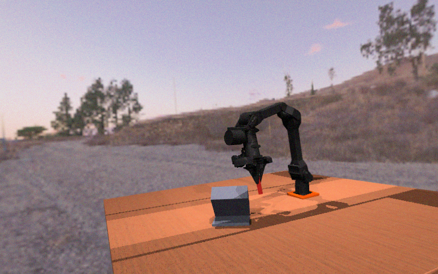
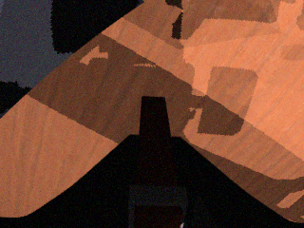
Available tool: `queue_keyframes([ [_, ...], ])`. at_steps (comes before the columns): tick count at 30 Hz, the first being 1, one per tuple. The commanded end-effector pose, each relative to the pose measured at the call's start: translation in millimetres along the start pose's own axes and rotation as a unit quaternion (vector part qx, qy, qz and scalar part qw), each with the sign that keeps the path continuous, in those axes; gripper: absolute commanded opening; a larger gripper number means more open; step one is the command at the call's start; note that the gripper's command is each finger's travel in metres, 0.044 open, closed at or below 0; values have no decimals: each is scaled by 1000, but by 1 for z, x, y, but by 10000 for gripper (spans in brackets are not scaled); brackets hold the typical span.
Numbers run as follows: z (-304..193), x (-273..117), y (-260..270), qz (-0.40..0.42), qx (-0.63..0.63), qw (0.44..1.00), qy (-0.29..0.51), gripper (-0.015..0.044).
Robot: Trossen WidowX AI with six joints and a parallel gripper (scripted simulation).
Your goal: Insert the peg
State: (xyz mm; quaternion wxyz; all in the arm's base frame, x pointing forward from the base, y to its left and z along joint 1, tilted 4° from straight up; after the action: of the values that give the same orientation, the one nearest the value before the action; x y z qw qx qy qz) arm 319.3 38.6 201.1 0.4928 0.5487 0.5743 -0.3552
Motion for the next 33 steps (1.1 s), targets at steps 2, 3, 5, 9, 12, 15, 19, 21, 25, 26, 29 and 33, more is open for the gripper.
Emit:
queue_keyframes([
  [2,5,-2,0,9,22,1000,12,0],
  [3,6,-3,0,10,26,999,14,0],
  [5,8,-3,1,13,35,999,19,0],
  [9,12,-4,1,18,51,998,27,0],
  [12,15,-5,1,22,63,997,34,0],
  [15,19,-6,1,26,76,996,41,0],
  [19,23,-8,1,31,92,994,49,0],
  [21,25,-8,1,34,100,993,54,0],
  [25,29,-10,1,39,116,991,62,0],
  [26,30,-10,1,40,120,990,65,0],
  [29,34,-11,1,44,131,988,71,0],
  [33,38,-12,1,50,147,985,80,0],
])
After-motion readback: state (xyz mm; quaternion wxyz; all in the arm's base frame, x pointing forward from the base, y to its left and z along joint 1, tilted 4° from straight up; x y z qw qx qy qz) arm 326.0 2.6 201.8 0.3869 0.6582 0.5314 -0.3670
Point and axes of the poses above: the point midway between the two fingers, 35 mm back from their tips, its own x axis out along the fingers, its own y axis across the jaws, z = x × y, the point moved 4 cm from there along -x, back along the fingers, and after that the axes turned 8 degrees about x, right-handed, at the moved point
